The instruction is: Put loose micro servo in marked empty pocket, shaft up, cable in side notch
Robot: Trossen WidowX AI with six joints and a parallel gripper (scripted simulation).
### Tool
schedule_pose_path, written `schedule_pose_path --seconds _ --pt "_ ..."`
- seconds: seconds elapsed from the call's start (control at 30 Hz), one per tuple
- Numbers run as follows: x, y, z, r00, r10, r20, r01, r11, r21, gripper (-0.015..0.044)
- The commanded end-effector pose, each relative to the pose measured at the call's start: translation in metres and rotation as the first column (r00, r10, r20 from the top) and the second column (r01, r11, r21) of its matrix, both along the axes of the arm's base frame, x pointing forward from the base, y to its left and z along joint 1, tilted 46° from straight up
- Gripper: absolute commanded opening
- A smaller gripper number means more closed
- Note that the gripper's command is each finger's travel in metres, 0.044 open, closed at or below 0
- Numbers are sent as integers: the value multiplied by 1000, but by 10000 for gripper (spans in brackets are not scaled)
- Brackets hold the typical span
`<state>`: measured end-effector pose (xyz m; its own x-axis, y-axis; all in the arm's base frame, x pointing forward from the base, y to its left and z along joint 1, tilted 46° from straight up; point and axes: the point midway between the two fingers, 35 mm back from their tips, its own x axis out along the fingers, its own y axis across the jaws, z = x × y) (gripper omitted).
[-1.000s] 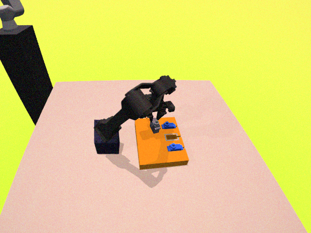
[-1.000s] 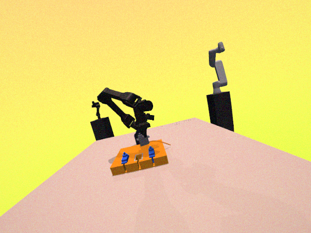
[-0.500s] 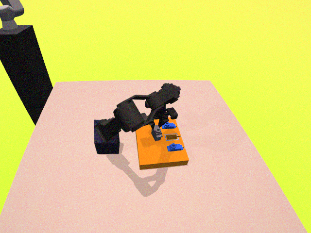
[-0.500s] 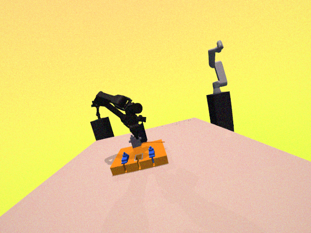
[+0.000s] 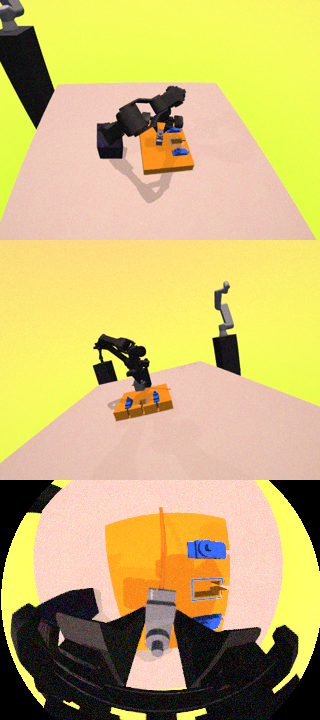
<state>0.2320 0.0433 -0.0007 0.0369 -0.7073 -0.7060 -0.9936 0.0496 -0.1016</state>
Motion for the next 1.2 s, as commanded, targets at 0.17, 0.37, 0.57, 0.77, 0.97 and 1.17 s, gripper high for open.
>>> schedule_pose_path --seconds 0.17,0.37,0.57,0.77,0.97,1.17 --pt "0 0 1 946 -227 231 225 974 35 0" --pt "0 -1 1 859 -362 363 356 930 86 0" --pt "0 -1 1 734 -483 477 470 869 155 0" --pt "0 -1 1 578 -584 570 563 791 239 0" --pt "0 -1 1 397 -660 637 630 701 334 0" --pt "0 -1 1 222 -705 673 666 614 424 0"
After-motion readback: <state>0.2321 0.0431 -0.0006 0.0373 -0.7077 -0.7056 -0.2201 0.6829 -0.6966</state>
